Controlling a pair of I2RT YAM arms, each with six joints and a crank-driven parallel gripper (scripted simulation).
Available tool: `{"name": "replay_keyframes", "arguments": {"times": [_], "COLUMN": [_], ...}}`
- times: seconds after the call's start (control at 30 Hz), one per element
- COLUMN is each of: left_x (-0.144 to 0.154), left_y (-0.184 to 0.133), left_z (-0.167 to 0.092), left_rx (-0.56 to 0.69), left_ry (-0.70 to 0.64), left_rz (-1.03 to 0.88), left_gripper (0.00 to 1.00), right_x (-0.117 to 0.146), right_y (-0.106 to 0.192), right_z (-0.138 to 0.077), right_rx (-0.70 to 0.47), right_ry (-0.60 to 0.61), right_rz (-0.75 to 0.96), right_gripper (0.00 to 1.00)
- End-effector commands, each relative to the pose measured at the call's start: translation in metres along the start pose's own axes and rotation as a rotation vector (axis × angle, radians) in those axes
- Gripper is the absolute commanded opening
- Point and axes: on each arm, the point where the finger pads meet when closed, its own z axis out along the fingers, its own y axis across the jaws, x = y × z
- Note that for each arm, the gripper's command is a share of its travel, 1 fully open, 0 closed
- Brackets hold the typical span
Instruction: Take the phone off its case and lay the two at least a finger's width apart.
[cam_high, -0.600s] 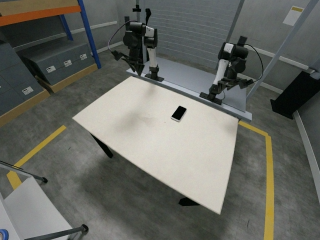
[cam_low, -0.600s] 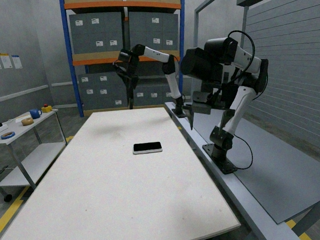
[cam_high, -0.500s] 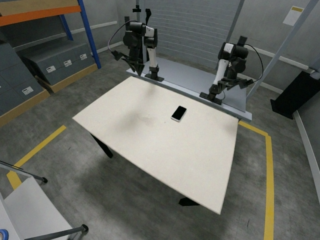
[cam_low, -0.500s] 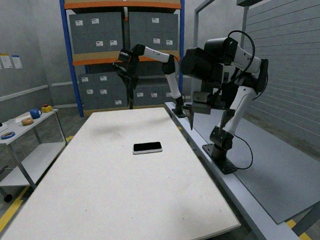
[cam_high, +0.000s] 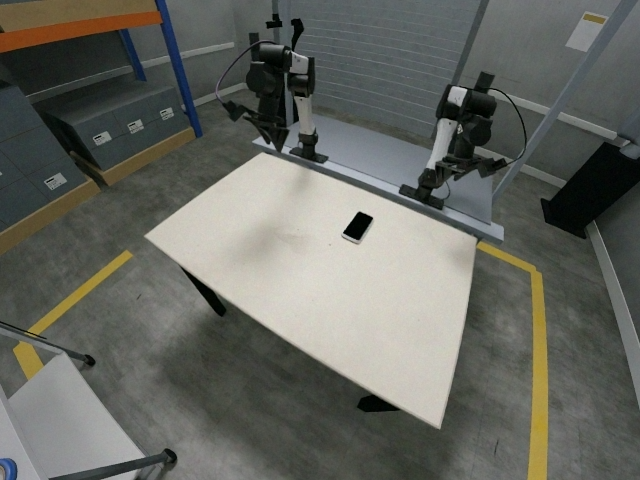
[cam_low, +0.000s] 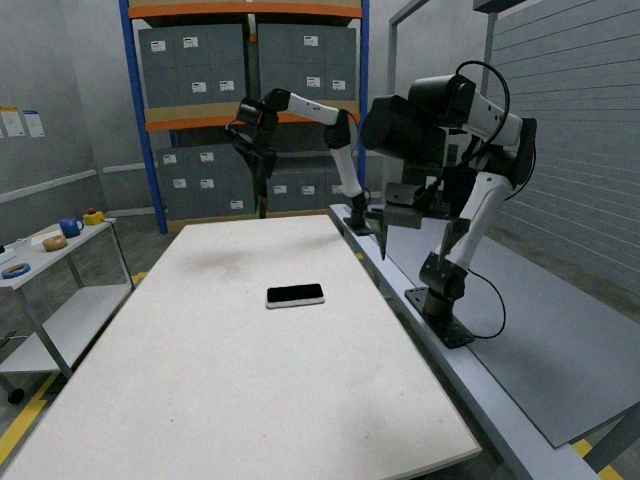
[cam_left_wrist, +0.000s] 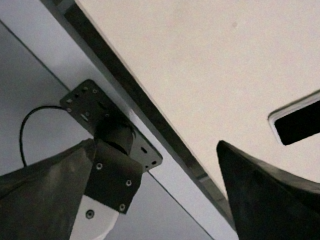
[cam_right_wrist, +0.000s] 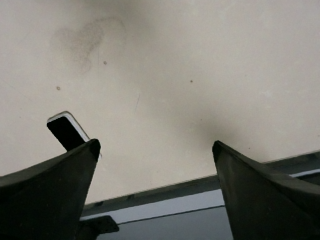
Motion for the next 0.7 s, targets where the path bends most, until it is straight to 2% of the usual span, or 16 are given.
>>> {"name": "replay_keyframes", "arguments": {"times": [0.0, 0.1, 0.3, 0.43, 0.5, 0.67], "left_x": [-0.004, -0.004, -0.003, 0.004, 0.004, 0.017], "left_y": [-0.003, -0.006, -0.028, -0.055, -0.055, -0.088], "left_z": [-0.002, 0.002, 0.007, 0.013, 0.013, 0.020], "left_rx": [0.013, 0.021, 0.091, 0.184, 0.184, 0.293], "left_ry": [-0.019, -0.033, -0.088, -0.145, -0.145, -0.202], "left_rz": [-0.007, -0.005, 0.059, 0.177, 0.177, 0.338], "left_gripper": [1.00, 1.00, 1.00, 1.00, 1.00, 1.00], "right_x": [-0.003, -0.003, 0.001, 0.013, 0.013, 0.032], "right_y": [0.005, 0.012, 0.040, 0.062, 0.062, 0.076], "right_z": [-0.004, -0.009, -0.017, -0.028, -0.028, -0.041], "right_rx": [-0.026, -0.083, -0.269, -0.460, -0.460, -0.645], "right_ry": [-0.017, -0.029, -0.055, -0.096, -0.096, -0.155], "right_rz": [-0.007, -0.036, -0.165, -0.319, -0.319, -0.490], "right_gripper": [1.00, 1.00, 1.00, 1.00, 1.00, 1.00]}}
